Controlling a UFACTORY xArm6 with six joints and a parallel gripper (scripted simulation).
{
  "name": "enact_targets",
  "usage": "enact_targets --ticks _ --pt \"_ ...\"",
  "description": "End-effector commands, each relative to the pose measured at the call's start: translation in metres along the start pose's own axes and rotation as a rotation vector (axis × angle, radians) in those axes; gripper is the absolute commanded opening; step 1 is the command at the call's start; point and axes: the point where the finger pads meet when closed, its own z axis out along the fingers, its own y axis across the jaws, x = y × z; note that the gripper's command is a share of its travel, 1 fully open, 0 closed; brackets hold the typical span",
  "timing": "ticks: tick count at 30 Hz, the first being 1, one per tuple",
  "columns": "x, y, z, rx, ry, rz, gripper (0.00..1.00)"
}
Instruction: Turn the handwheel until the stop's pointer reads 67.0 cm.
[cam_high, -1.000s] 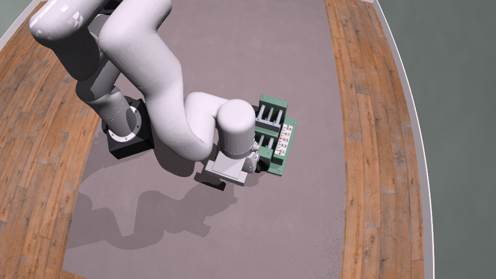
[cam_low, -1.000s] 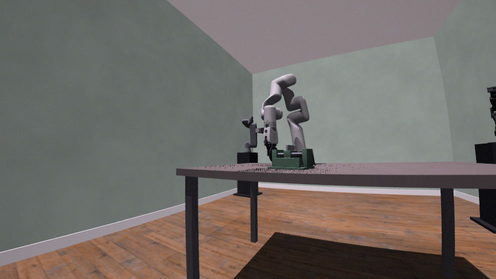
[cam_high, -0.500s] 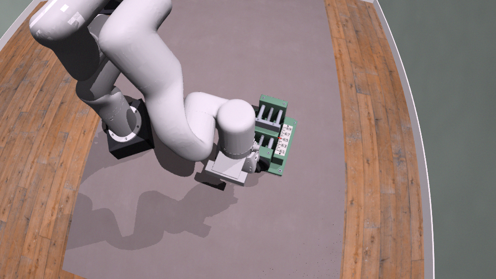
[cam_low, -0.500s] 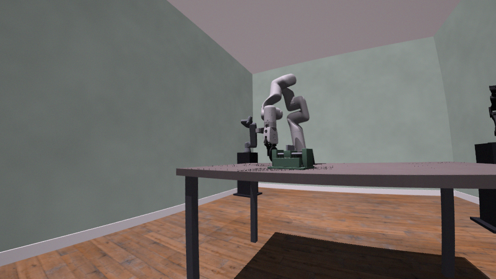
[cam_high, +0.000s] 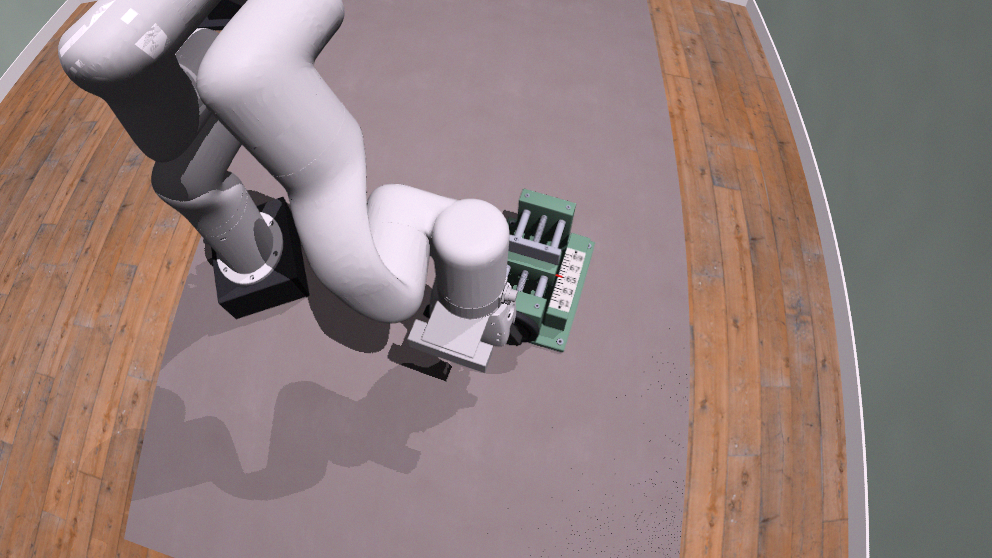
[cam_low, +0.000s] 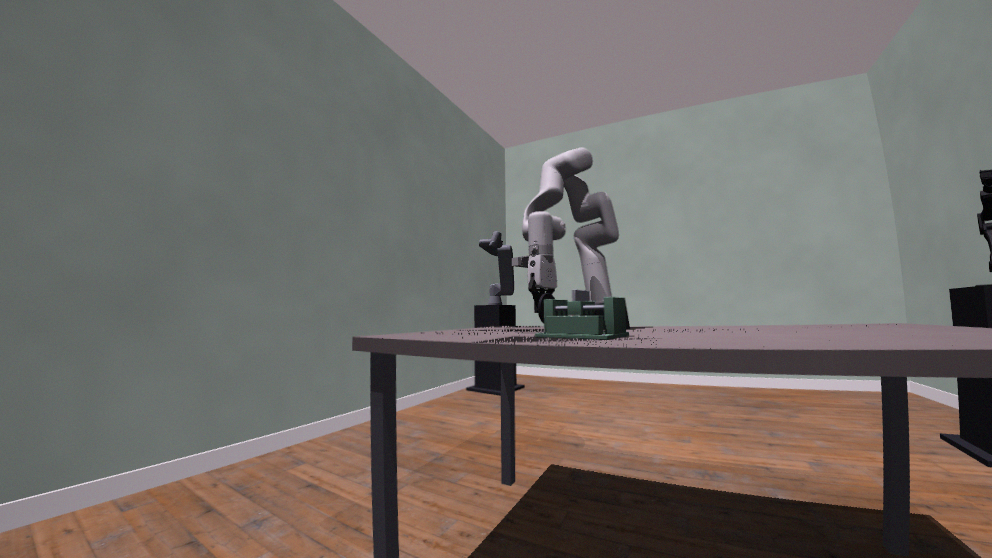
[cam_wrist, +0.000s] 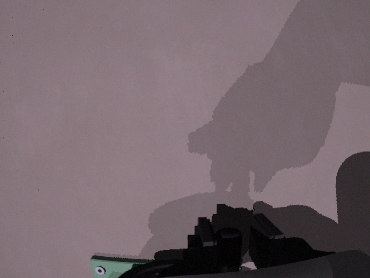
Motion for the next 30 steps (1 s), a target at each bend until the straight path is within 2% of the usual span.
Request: enact_targets --ticks 1,25,28,30 --pt "0.0 -0.005 -0.003 0.012 -0.001 0.001 0.57" --pt "0.0 -0.005 -0.003 0.012 -0.001 0.001 0.57" --pt "0.0 -0.005 -0.005 0.012 -0.001 0.001 0.57" --pt "0.0 -0.005 -0.015 0.012 -0.001 0.001 0.57"
